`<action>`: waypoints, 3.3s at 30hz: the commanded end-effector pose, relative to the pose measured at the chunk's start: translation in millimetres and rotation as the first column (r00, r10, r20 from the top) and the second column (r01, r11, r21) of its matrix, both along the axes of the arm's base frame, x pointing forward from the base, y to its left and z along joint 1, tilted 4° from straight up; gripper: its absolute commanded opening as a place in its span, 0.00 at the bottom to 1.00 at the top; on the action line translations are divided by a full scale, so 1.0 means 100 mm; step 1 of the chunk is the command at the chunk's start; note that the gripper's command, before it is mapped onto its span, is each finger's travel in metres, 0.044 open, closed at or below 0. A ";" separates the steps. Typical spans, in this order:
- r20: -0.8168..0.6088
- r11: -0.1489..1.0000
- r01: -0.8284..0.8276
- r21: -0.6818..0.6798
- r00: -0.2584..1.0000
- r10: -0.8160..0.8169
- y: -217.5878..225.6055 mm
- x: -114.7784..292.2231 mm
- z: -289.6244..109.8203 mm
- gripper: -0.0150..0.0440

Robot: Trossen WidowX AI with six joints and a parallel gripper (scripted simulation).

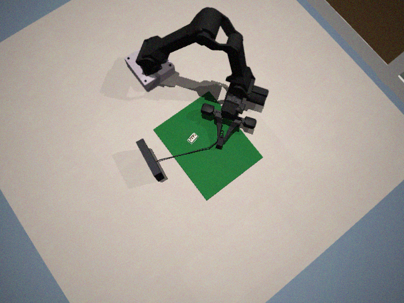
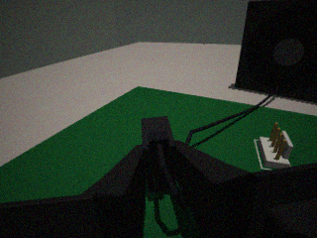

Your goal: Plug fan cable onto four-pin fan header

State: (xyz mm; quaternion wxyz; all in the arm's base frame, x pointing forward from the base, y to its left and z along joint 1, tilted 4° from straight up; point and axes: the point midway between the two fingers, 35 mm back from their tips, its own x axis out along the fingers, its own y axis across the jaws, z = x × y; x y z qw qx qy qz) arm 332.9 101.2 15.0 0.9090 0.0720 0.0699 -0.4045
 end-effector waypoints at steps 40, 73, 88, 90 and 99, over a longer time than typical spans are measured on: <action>-0.020 1.000 -0.016 0.024 1.000 0.016 0.18 -0.13 0.03 0.49; -0.012 1.000 -0.001 0.011 1.000 0.002 0.61 -0.61 0.52 0.49; -0.188 0.982 0.178 0.060 0.968 -0.164 0.39 -0.66 0.59 1.00; -0.226 0.976 0.207 0.072 0.956 -0.186 0.36 -0.66 0.59 1.00; -0.396 0.939 0.313 0.139 0.887 -0.237 0.23 -0.68 0.60 1.00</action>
